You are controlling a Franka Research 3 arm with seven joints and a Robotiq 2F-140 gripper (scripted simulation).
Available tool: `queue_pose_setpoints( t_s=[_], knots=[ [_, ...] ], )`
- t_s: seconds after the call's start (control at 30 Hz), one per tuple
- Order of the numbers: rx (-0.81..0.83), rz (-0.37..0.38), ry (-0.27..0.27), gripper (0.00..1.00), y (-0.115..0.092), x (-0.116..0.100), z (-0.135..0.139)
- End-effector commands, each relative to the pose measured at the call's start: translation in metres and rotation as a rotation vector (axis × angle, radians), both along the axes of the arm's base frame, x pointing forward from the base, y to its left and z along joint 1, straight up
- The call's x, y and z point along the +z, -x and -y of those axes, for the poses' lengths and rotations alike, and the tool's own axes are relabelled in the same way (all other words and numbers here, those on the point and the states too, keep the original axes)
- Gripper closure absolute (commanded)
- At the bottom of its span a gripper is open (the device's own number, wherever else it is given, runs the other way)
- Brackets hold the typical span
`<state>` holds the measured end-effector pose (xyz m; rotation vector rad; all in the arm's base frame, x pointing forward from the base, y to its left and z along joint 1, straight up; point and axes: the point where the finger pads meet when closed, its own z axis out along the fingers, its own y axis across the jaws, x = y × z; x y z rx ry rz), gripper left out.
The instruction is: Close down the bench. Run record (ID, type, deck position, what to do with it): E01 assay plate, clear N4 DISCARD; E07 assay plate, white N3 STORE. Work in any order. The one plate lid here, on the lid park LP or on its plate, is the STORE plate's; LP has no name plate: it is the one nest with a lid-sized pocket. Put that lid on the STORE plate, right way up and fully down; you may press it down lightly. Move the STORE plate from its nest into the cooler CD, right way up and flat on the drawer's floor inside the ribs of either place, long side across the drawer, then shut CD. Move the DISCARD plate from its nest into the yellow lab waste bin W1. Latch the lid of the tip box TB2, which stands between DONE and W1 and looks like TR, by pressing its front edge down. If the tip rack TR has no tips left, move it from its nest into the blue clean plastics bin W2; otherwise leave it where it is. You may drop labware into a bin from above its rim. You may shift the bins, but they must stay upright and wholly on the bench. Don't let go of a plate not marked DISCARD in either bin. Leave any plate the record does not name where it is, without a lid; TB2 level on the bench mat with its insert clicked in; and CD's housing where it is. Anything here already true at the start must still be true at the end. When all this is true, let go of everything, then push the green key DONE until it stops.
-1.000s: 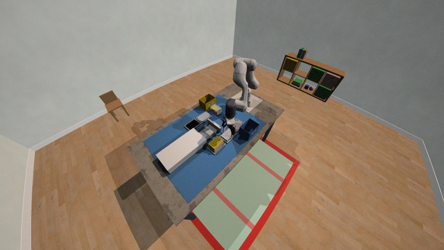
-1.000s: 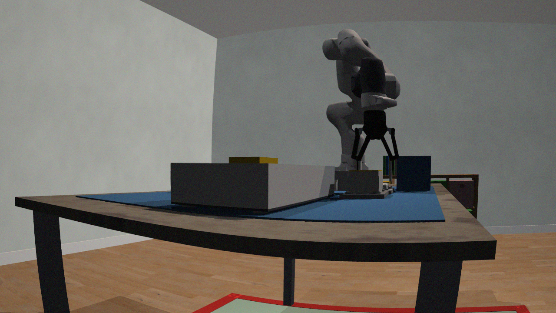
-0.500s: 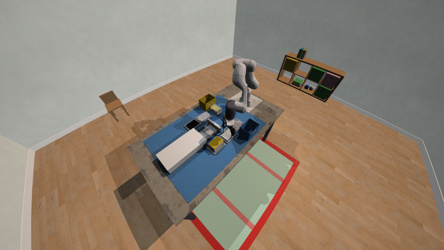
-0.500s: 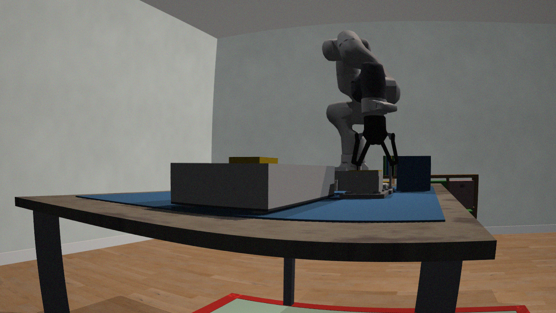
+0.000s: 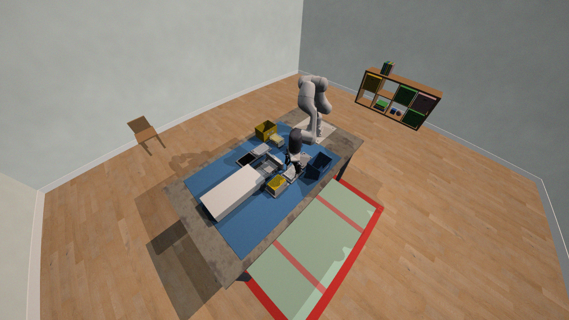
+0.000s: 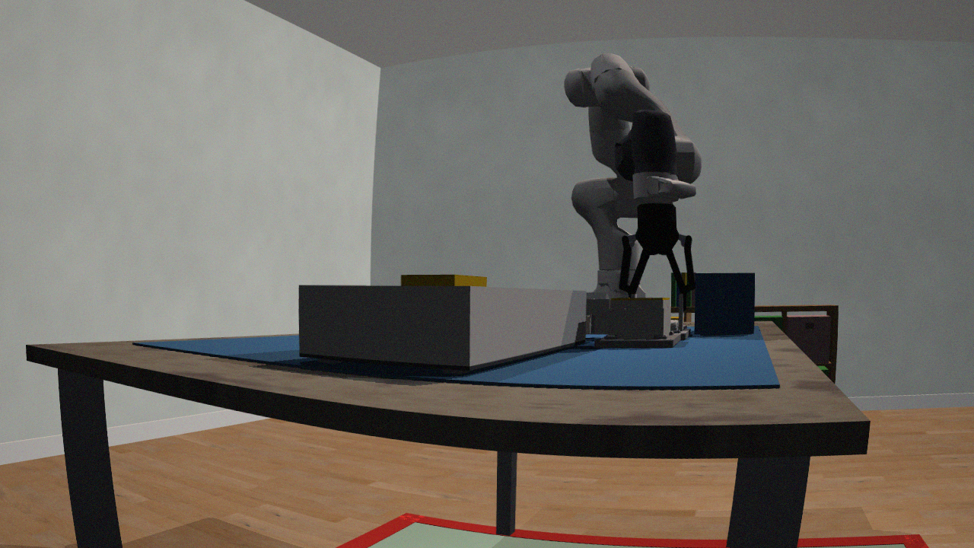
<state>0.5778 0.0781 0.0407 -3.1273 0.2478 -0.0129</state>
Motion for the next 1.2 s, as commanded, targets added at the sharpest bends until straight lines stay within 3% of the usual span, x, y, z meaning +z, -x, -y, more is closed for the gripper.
queue_pose_setpoints(
  t_s=[0.0, 1.17],
  knots=[
    [-0.002, -0.001, 0.001, 1.00, 0.0008, -0.0022, -0.0006],
    [-0.002, -0.001, 0.001, 1.00, 0.0009, 0.0011, -0.0006]
  ],
)
